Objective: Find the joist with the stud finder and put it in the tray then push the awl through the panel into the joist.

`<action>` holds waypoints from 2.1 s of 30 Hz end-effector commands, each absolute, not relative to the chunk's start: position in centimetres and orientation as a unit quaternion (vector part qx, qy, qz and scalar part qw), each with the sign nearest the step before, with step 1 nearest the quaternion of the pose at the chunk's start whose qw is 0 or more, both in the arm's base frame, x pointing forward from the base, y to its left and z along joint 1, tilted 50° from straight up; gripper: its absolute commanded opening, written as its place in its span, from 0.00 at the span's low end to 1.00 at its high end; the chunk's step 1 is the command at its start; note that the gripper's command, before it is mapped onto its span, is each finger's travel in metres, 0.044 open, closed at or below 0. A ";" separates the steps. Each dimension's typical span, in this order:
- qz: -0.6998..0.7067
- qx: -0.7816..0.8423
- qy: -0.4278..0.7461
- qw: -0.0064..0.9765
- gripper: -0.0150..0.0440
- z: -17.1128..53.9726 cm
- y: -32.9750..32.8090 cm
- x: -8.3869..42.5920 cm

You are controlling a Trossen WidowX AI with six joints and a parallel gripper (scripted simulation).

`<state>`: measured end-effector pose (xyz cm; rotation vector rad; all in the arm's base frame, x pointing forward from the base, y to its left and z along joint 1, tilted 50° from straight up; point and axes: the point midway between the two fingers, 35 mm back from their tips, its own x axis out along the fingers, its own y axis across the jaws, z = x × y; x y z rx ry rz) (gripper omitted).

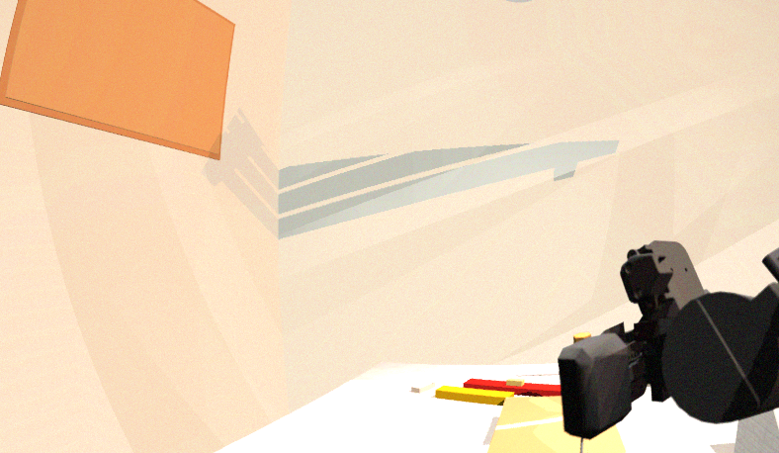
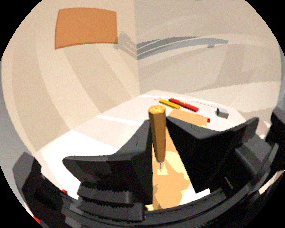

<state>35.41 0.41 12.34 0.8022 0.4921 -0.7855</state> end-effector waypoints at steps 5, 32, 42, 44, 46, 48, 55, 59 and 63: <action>-0.361 0.415 0.185 0.814 0.25 14.1 1.6 35.7; -0.362 0.416 0.185 0.814 0.25 12.9 3.0 35.9; -0.362 0.416 0.186 0.813 0.25 12.3 3.7 36.0; -0.362 0.416 0.186 0.813 0.25 12.2 3.9 36.0; -0.362 0.416 0.186 0.813 0.25 12.1 4.0 36.0; -0.362 0.416 0.186 0.813 0.25 11.9 4.2 36.0; -0.362 0.416 0.186 0.813 0.25 11.6 4.6 36.0; -0.362 0.416 0.186 0.813 0.25 11.3 5.0 36.1; -0.362 0.416 0.186 0.813 0.25 10.8 5.5 36.1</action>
